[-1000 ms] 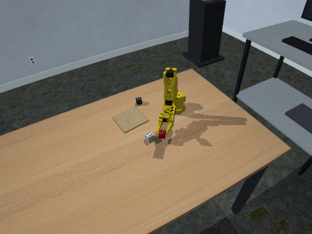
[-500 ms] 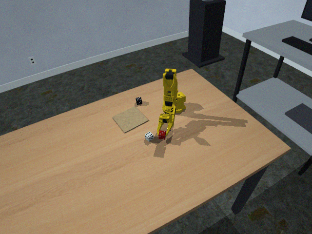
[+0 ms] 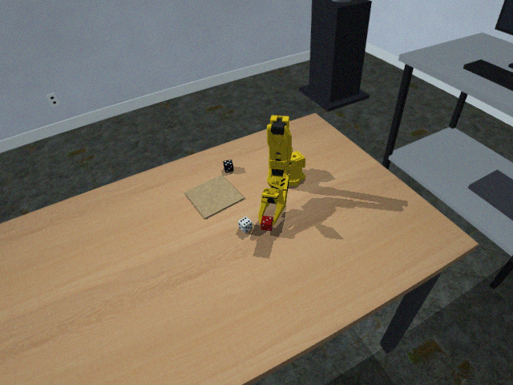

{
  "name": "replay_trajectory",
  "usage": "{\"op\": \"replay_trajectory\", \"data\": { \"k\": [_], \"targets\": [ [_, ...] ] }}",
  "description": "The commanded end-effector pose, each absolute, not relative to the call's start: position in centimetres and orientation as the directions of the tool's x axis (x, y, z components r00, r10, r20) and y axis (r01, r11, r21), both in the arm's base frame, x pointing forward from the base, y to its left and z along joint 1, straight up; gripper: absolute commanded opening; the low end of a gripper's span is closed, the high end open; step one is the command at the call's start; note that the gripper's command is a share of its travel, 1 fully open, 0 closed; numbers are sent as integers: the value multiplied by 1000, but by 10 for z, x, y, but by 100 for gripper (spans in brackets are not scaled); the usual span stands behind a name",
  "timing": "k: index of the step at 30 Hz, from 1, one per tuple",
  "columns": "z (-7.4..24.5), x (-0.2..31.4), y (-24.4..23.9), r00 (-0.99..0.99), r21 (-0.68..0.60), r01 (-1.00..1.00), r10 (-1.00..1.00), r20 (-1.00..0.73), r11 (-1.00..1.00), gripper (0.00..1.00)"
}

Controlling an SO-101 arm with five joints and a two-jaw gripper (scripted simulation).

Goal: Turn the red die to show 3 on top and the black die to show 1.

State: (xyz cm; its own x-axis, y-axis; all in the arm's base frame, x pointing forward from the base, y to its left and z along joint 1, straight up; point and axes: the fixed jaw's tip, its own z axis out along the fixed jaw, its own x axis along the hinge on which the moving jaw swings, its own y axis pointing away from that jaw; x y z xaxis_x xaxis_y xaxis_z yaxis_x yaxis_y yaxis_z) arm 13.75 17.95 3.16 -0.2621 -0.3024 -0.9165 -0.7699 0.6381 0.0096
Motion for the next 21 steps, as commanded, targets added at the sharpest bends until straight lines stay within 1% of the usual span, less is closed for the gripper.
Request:
{"op": "replay_trajectory", "data": {
  "k": [1, 21],
  "targets": [
    [39, 143, 183, -230, 2, -767, -271, -935, 642, 0],
    [31, 143, 183, -230, 2, -767, -271, -935, 642, 0]
  ]
}}
